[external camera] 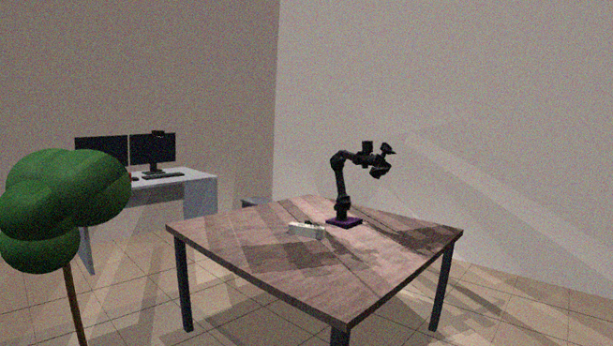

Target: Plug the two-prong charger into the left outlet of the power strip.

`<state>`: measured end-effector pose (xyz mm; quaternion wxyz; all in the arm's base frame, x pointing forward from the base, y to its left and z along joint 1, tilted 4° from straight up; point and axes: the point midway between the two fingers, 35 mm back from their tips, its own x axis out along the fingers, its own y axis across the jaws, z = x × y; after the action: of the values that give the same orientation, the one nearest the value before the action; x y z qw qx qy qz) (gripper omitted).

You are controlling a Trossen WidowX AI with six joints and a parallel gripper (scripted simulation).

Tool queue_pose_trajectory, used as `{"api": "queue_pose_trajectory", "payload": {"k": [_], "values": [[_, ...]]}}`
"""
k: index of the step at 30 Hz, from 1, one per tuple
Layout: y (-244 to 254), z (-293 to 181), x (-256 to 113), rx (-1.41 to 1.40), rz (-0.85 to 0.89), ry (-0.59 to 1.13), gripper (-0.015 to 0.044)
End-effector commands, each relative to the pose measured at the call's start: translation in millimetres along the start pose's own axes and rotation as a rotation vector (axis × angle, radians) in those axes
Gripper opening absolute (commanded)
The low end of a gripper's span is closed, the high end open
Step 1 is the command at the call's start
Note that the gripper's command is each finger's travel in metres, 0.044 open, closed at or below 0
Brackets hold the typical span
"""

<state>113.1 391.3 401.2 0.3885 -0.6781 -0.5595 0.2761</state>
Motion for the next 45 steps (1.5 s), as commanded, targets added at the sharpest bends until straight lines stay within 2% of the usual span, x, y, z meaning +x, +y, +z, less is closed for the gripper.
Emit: {"api": "queue_pose_trajectory", "payload": {"k": [1, 22, 45], "values": [[22, -10, 0, 0.031, 0.073, 0.023, 0.0440], [144, -61, -30, 0.243, 0.466, 0.162, 0.0440], [258, -100, -112, 0.537, 0.860, 0.388, 0.0440]]}}
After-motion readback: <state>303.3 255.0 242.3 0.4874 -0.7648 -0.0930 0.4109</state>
